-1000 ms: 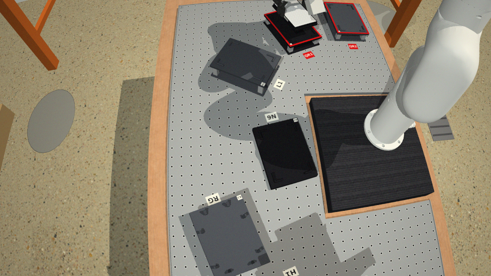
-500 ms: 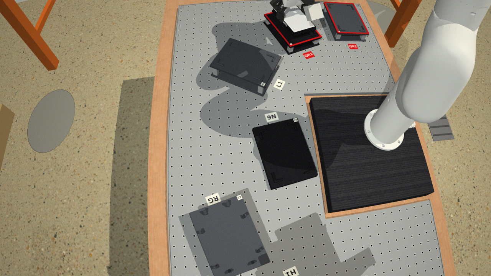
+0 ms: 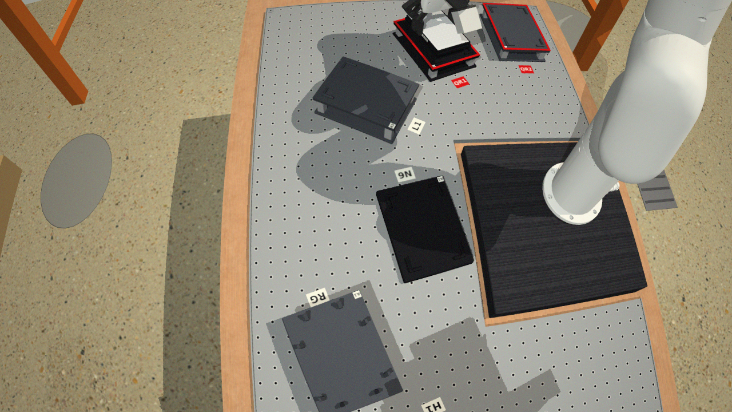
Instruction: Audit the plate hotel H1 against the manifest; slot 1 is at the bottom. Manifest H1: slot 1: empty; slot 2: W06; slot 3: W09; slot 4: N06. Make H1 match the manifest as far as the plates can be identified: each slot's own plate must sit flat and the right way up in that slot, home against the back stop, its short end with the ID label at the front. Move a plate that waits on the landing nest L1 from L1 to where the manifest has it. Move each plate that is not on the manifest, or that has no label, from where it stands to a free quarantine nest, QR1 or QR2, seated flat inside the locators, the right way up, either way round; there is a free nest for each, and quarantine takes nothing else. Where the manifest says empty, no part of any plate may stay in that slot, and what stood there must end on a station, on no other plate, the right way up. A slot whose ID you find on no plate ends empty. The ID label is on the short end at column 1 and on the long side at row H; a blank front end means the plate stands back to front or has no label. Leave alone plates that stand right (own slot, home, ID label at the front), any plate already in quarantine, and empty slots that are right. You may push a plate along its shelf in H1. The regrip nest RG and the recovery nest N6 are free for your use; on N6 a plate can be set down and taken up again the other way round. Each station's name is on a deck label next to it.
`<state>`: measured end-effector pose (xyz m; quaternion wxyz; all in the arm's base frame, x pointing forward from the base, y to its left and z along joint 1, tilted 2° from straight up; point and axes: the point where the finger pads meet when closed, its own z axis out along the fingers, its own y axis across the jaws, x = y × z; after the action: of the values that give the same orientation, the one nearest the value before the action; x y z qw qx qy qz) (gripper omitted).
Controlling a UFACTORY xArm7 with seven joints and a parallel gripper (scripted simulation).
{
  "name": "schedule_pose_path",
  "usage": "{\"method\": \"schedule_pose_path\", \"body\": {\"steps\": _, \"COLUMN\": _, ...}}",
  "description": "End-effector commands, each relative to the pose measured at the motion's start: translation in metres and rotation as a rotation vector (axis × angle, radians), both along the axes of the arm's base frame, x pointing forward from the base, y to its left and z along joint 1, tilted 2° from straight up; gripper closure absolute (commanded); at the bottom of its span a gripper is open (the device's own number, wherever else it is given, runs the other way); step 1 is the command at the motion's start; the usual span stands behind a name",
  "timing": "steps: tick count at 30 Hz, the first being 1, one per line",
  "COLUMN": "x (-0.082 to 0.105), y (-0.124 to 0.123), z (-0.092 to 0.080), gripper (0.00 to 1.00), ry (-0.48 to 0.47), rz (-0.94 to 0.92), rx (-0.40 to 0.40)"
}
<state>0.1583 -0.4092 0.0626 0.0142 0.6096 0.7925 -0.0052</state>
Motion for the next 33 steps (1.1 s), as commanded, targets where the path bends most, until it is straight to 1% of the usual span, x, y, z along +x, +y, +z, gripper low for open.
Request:
{"method": "schedule_pose_path", "body": {"steps": 1, "x": 0.001, "y": -0.001, "z": 0.001, "gripper": 1.0, "ry": -0.002, "rz": 0.0, "rx": -0.003}}
{"method": "schedule_pose_path", "body": {"steps": 6, "x": 0.001, "y": -0.001, "z": 0.001, "gripper": 1.0, "ry": -0.002, "rz": 0.0, "rx": -0.004}}
{"method": "schedule_pose_path", "body": {"steps": 28, "x": 0.001, "y": -0.002, "z": -0.012, "gripper": 1.0, "ry": -0.002, "rz": 0.0, "rx": -0.003}}
{"method": "schedule_pose_path", "body": {"steps": 33, "x": 0.001, "y": -0.002, "z": -0.012, "gripper": 1.0, "ry": -0.002, "rz": 0.0, "rx": -0.003}}
